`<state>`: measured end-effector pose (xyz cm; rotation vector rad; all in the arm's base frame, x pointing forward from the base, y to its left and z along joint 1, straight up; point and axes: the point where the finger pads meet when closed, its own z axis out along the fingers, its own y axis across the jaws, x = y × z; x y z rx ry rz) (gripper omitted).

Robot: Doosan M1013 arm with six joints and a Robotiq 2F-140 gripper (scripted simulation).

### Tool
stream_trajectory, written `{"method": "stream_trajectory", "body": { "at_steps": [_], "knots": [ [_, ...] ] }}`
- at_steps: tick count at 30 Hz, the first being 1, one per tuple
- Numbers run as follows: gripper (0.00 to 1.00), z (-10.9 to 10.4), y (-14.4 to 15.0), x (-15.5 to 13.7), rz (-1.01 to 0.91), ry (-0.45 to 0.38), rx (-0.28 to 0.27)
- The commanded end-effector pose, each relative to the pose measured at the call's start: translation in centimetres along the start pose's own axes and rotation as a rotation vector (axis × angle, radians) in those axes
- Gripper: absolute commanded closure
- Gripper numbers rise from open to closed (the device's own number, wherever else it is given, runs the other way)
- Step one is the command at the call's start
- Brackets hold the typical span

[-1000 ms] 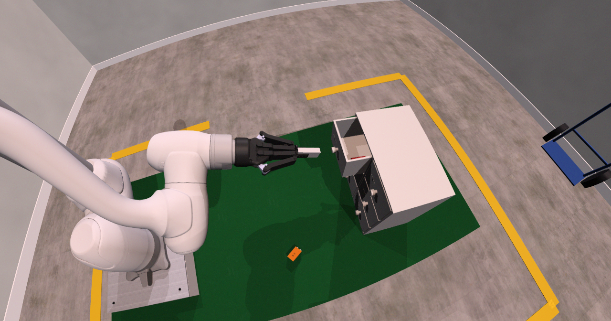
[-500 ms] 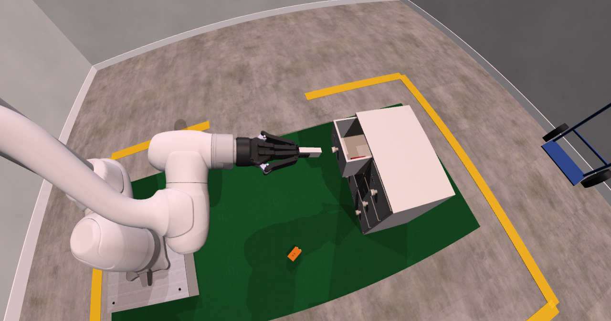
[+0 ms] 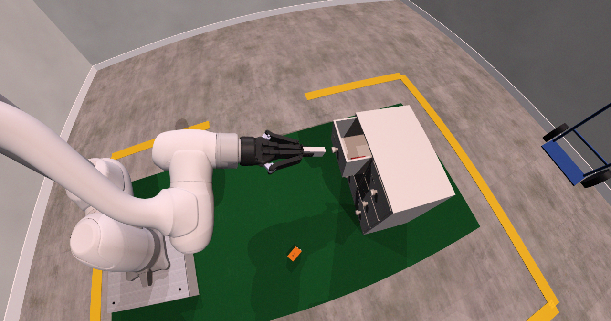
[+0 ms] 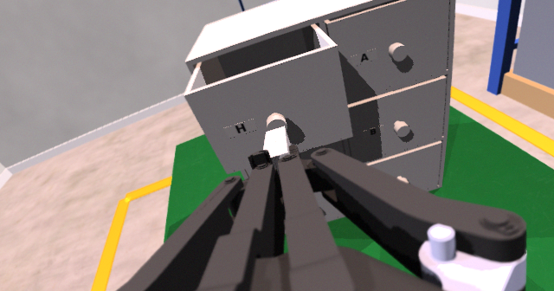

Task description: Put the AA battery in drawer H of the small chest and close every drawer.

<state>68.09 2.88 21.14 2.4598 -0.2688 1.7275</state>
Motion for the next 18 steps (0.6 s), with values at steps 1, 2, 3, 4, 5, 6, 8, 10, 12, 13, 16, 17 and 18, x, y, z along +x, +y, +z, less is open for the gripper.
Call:
{"method": "stream_trajectory", "body": {
  "at_steps": [1,2,3,4,5,6,8,10,12,13,16,17,18],
  "knots": [
    [1.0,0.4,0.0,0.2,0.0,0.0,0.0],
    [1.0,0.6,0.0,0.2,0.0,0.0,0.0],
    [1.0,0.7,0.0,0.3,0.0,0.0,0.0],
    [1.0,0.8,0.0,0.3,0.0,0.0,0.0],
    [1.0,0.8,0.0,0.3,0.0,0.0,0.0],
    [1.0,0.8,0.0,0.3,0.0,0.0,0.0],
    [1.0,1.1,0.0,0.4,0.0,0.0,0.0],
    [1.0,1.4,0.0,0.5,0.0,0.0,0.0],
    [1.0,1.7,0.0,0.6,0.0,0.0,0.0],
    [1.0,1.9,0.0,0.7,0.0,0.0,0.0],
    [1.0,2.4,0.0,0.9,0.0,0.0,0.0],
    [1.0,2.6,0.0,0.9,0.0,0.0,0.0],
    [1.0,2.7,0.0,1.0,0.0,0.0,0.0]
  ]
}}
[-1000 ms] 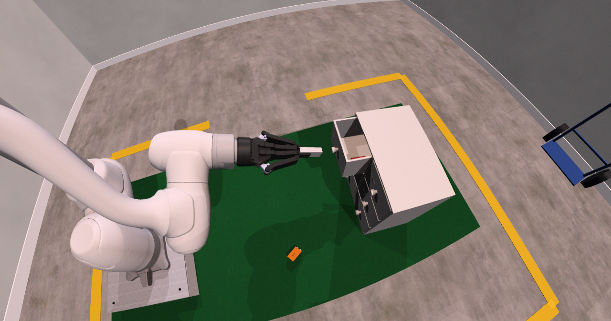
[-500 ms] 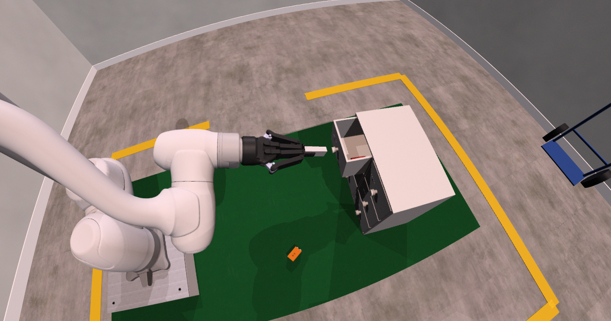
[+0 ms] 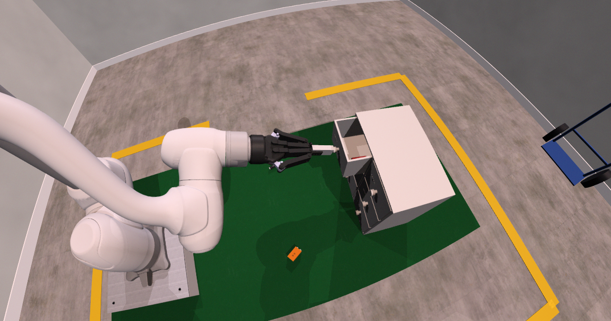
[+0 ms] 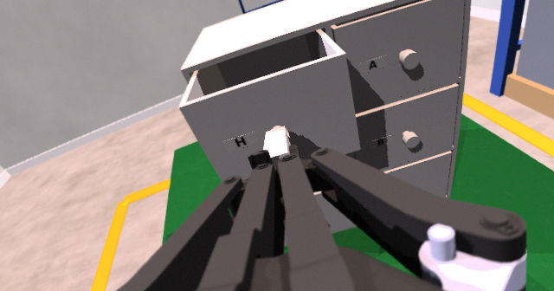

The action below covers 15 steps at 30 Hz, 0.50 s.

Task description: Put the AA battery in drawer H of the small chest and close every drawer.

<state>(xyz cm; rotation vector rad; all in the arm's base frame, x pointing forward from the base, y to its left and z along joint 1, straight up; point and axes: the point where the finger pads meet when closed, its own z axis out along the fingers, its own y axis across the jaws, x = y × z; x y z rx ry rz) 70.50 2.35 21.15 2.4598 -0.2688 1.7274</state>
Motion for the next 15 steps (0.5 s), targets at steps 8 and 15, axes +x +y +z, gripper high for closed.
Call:
{"method": "stream_trajectory", "body": {
  "at_steps": [8,15],
  "knots": [
    [1.0,1.5,0.0,0.5,0.0,0.0,0.0],
    [1.0,2.7,0.0,1.0,0.0,0.0,0.0]
  ]
}}
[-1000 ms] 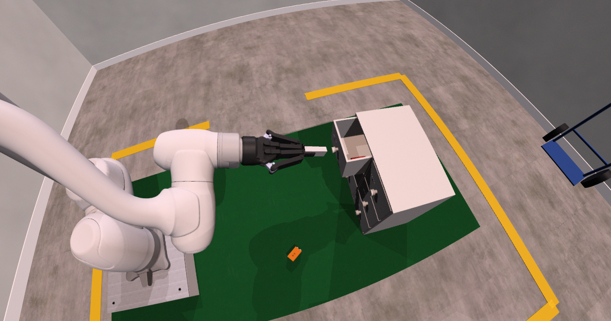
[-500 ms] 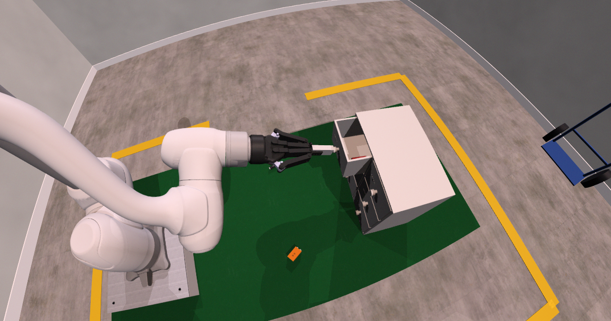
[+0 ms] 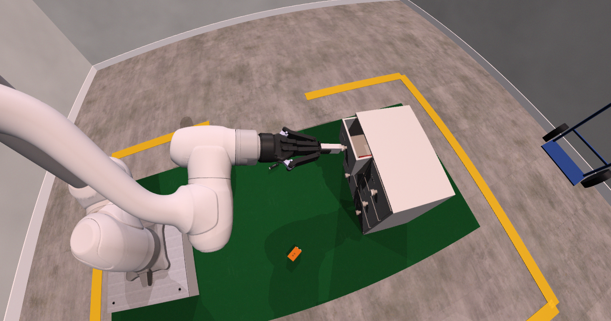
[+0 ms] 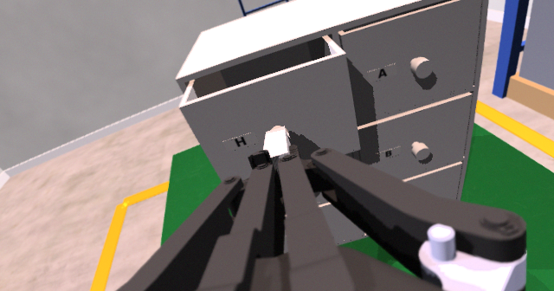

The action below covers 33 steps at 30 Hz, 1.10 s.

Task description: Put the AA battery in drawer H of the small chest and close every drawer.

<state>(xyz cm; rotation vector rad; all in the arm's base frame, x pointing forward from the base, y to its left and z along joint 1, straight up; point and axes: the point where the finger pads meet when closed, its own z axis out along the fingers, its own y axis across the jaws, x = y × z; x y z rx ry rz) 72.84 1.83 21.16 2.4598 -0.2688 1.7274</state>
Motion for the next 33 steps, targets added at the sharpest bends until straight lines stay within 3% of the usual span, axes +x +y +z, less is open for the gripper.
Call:
{"method": "stream_trajectory", "body": {
  "at_steps": [1,33],
  "knots": [
    [1.0,0.6,0.0,0.2,0.0,0.0,0.0],
    [1.0,3.7,0.0,1.4,0.0,0.0,0.0]
  ]
}}
